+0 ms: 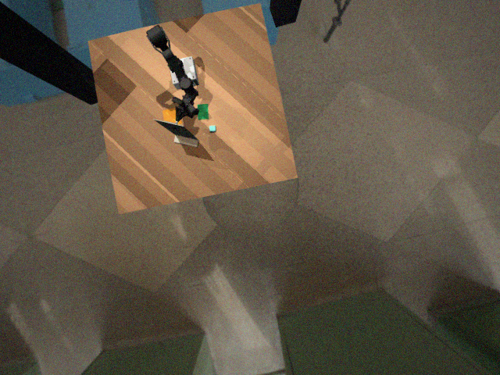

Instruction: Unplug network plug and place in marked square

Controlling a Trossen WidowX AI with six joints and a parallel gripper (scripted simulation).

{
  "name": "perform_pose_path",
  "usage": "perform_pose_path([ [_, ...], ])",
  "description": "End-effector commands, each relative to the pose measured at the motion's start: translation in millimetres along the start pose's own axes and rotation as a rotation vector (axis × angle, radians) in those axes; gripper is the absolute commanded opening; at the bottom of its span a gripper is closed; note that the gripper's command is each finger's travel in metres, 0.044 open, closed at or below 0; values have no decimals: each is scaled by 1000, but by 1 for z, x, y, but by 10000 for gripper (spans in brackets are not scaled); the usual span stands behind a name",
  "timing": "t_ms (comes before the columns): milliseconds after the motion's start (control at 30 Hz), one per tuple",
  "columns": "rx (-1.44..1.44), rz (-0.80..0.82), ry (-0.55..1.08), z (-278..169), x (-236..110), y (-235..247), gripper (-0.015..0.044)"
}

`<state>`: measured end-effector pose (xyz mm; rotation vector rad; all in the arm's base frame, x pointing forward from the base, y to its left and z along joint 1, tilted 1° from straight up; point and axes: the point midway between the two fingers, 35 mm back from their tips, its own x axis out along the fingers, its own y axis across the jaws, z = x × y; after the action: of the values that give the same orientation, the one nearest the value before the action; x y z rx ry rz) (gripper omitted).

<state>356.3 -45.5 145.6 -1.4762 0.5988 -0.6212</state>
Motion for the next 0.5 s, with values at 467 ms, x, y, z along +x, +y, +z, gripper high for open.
perform_pose_path([
  [467, -8, 3, 5, -2, -13, 1, 0],
])
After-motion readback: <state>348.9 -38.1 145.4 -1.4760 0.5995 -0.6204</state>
